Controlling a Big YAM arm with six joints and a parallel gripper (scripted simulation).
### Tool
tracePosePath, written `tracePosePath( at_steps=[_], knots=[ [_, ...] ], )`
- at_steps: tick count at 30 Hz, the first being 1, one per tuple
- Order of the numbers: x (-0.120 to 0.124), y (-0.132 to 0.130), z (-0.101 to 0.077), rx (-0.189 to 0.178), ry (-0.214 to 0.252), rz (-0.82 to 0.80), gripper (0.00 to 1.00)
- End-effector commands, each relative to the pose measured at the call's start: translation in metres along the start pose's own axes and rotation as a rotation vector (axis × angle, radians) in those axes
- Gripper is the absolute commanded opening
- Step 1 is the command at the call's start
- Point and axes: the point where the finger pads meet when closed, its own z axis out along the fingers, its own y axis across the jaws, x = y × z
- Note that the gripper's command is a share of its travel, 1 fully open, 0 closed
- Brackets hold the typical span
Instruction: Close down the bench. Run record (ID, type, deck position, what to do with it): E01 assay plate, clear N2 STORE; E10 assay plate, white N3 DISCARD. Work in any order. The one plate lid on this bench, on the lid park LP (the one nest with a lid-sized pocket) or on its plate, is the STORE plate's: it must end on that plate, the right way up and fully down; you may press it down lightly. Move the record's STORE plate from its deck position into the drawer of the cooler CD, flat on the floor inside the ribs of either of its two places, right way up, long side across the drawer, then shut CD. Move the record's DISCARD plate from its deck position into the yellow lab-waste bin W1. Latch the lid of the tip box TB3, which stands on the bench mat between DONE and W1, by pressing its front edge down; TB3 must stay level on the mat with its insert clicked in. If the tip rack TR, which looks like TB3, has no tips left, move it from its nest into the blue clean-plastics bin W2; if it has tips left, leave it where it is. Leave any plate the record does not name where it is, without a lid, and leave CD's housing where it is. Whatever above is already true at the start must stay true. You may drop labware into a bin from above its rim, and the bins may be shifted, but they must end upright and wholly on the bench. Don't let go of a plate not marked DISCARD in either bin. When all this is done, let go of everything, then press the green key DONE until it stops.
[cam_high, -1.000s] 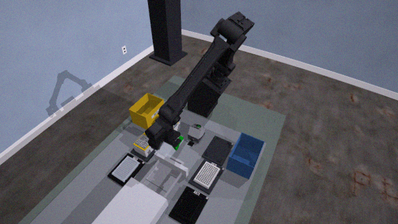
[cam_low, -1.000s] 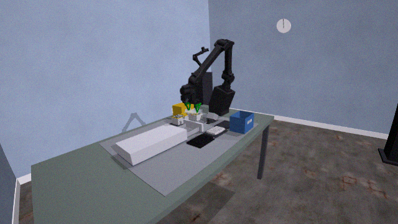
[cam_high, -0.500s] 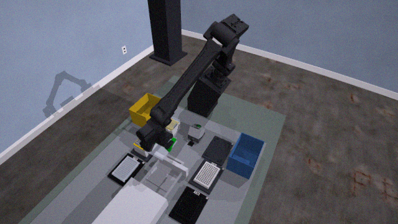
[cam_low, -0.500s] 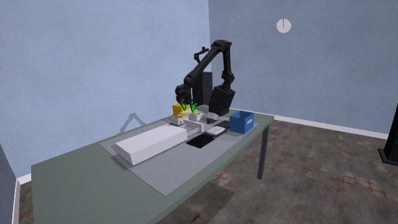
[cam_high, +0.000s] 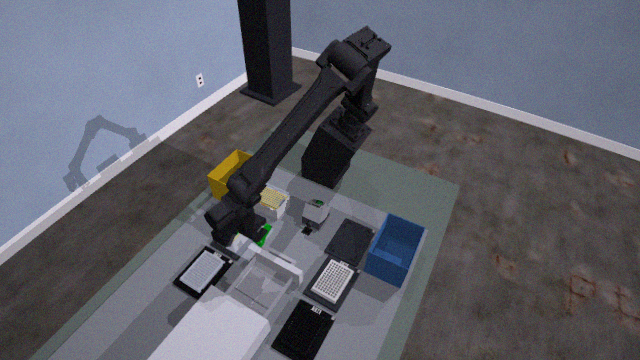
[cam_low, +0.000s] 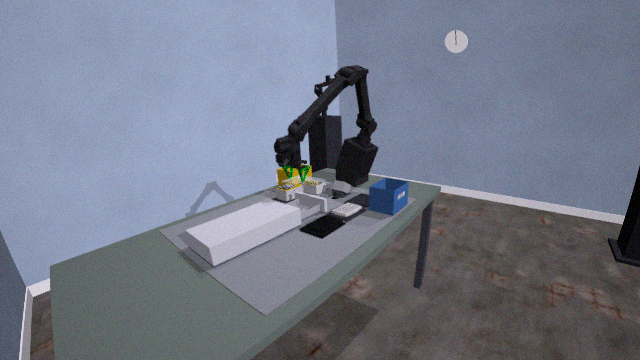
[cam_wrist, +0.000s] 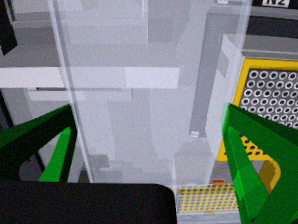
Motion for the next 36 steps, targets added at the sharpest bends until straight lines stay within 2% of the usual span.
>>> tracePosePath(
  at_steps=[1, 5, 6, 7, 8, 22, 23, 24, 25, 36],
  knots=[
    [-0.024, -0.018, -0.016, 0.011, -0.041, -0.006, 0.00],
    [-0.028, -0.023, -0.016, 0.011, -0.041, -0.006, 0.00],
    [-0.039, -0.019, -0.036, 0.019, -0.077, -0.021, 0.00],
    [-0.034, -0.025, -0.020, 0.012, -0.049, -0.010, 0.00],
    [-0.033, -0.028, -0.016, 0.011, -0.042, -0.006, 0.00],
    [-0.055, -0.053, -0.018, 0.012, -0.043, -0.007, 0.00],
    [-0.067, -0.048, -0.040, 0.022, -0.081, -0.022, 0.00],
    [-0.061, -0.055, -0.022, 0.014, -0.051, -0.010, 0.00],
    [-0.061, -0.058, -0.018, 0.012, -0.044, -0.007, 0.00],
    [-0.081, -0.081, -0.019, 0.014, -0.045, -0.007, 0.00]
  ],
)
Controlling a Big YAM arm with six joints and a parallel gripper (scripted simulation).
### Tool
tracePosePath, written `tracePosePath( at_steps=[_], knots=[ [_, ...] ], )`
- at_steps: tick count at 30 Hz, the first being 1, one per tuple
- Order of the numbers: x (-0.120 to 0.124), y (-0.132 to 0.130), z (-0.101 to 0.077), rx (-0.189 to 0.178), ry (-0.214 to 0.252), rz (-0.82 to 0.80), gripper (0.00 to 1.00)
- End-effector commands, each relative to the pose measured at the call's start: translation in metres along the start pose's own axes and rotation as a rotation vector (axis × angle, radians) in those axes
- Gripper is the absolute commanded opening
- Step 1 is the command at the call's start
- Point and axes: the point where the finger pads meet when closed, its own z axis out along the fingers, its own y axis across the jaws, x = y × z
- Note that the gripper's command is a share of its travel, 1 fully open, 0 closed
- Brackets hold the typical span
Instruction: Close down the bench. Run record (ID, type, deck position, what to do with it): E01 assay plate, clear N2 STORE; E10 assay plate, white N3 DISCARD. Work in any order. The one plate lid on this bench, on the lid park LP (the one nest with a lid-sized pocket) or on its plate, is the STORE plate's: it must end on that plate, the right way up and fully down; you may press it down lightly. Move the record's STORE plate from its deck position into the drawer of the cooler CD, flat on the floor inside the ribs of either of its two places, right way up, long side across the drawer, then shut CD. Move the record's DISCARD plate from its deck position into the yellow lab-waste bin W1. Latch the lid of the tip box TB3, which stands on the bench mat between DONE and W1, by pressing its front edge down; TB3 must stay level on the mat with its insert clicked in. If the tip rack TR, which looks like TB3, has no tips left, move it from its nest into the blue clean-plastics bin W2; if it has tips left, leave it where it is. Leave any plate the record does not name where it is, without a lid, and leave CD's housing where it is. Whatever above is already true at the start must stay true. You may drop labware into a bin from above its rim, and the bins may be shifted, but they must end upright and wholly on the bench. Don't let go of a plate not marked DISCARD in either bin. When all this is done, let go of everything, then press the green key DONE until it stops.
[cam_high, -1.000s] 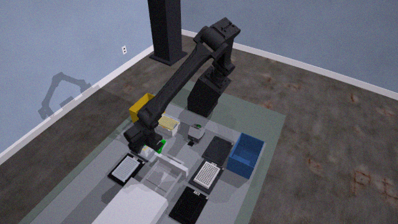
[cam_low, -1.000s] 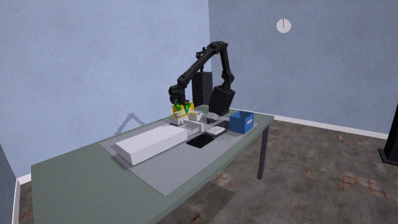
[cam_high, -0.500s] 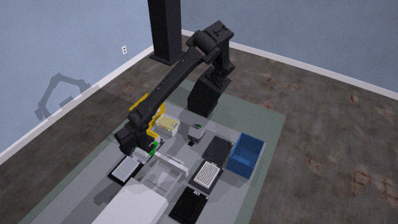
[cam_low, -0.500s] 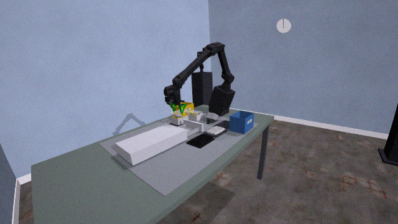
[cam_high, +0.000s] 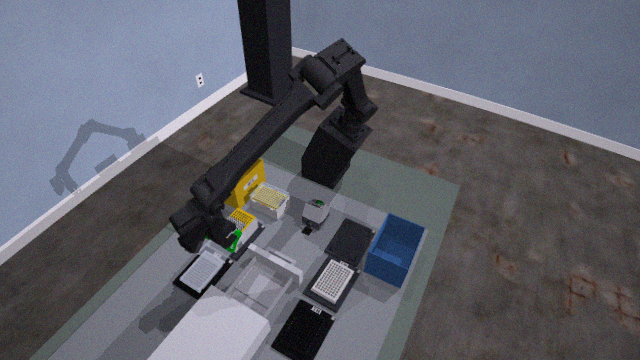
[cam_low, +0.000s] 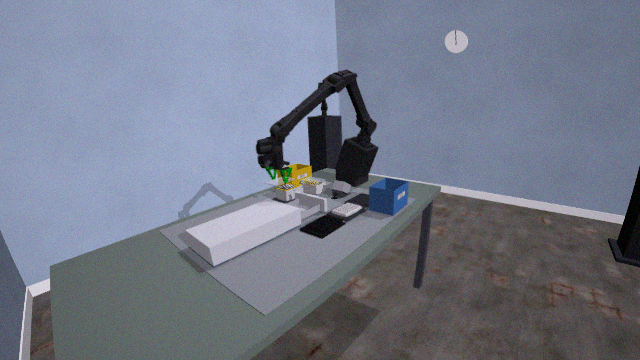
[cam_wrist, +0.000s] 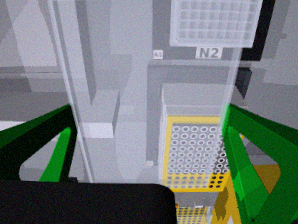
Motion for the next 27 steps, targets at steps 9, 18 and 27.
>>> tracePosePath(
  at_steps=[9, 18, 27],
  knots=[
    [-0.035, -0.033, -0.021, 0.016, -0.048, -0.006, 0.00],
    [-0.051, -0.051, -0.023, 0.017, -0.050, -0.007, 0.00],
    [-0.064, -0.065, -0.024, 0.018, -0.051, -0.007, 0.00]
  ],
)
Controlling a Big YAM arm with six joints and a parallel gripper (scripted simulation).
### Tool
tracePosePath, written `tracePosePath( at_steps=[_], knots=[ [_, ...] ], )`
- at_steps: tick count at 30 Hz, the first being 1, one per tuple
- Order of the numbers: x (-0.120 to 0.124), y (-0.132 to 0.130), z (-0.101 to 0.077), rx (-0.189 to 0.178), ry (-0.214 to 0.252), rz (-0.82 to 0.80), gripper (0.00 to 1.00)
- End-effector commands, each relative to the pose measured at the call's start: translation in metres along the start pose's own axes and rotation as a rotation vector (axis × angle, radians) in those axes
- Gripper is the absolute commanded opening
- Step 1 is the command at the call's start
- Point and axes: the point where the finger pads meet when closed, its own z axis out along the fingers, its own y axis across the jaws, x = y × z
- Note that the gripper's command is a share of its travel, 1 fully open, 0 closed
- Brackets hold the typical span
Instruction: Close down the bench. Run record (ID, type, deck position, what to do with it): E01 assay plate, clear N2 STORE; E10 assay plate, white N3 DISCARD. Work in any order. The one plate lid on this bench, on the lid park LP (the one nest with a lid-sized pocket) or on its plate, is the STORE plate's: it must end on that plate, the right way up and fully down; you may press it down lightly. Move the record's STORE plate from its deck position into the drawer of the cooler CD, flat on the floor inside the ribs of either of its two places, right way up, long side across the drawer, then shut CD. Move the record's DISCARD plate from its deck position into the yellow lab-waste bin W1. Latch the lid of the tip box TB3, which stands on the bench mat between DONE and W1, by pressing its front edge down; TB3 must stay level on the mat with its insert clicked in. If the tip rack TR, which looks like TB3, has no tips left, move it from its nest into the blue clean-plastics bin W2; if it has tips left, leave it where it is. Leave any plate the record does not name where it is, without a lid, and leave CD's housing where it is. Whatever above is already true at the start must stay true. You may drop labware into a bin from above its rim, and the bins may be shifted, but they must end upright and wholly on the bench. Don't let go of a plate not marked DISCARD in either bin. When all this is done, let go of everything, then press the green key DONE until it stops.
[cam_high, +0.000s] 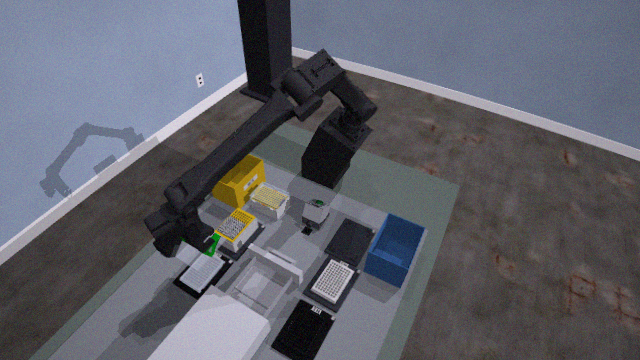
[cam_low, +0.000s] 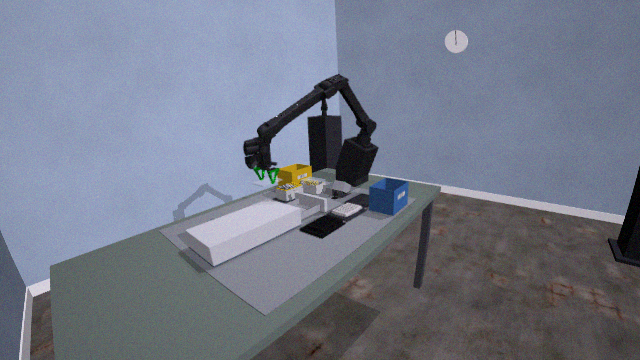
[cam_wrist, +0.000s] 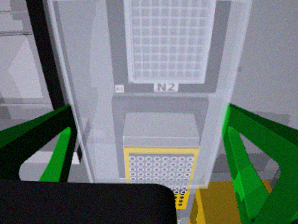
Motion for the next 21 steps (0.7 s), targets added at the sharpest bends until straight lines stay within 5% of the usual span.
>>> tracePosePath(
  at_steps=[1, 10, 11, 21],
  knots=[
    [-0.023, -0.023, -0.022, 0.018, -0.049, -0.006, 0.00],
    [-0.035, -0.036, -0.023, 0.018, -0.050, -0.006, 0.00],
    [-0.044, -0.026, -0.048, 0.031, -0.084, -0.025, 0.00],
    [-0.050, -0.014, -0.045, 0.032, -0.084, -0.038, 0.00]
  ],
)
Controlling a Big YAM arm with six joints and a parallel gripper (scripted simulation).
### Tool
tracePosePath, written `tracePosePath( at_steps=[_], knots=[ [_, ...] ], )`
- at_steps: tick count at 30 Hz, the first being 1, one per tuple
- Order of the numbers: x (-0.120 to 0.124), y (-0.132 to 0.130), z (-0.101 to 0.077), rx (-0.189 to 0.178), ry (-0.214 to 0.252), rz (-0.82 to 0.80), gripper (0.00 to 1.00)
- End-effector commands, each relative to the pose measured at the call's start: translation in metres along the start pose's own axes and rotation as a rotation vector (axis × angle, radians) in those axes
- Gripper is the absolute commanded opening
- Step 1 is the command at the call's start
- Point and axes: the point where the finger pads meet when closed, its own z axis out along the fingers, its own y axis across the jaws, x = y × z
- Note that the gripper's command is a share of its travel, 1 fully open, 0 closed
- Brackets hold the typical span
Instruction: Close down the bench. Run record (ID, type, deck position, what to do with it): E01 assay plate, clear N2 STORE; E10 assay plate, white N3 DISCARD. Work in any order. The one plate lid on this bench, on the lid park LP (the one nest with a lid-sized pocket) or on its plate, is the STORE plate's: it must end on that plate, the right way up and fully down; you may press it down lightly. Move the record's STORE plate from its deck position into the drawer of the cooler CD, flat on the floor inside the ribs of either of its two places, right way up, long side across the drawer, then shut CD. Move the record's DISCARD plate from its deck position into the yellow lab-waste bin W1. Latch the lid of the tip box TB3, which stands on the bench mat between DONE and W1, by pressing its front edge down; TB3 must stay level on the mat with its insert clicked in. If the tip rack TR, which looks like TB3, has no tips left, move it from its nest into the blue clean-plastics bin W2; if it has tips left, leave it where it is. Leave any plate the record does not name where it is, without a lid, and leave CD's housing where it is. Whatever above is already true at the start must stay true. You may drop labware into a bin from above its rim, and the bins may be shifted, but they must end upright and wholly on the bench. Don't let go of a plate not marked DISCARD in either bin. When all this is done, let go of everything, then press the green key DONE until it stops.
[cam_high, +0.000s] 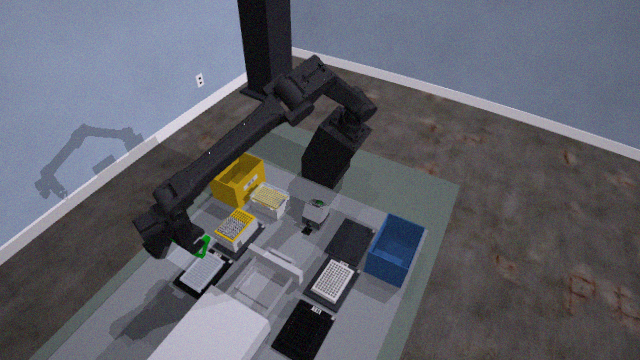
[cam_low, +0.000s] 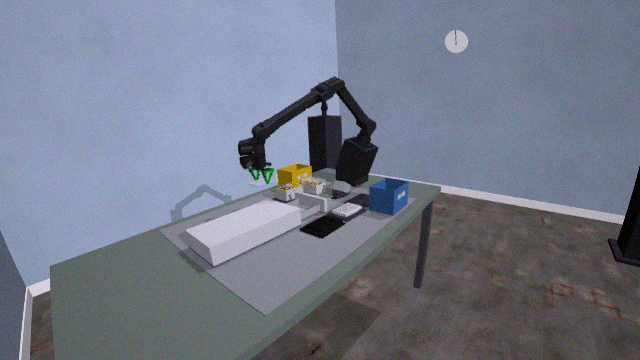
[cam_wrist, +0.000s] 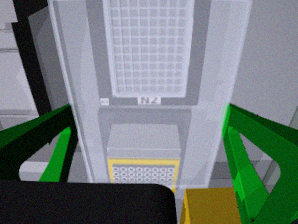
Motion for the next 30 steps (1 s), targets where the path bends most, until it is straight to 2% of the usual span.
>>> tracePosePath(
  at_steps=[1, 30],
  knots=[
    [-0.0324, 0.0060, -0.0437, 0.030, -0.081, -0.037, 0.00],
    [-0.0345, 0.0101, -0.0442, 0.030, -0.082, -0.036, 0.00]
  ],
)
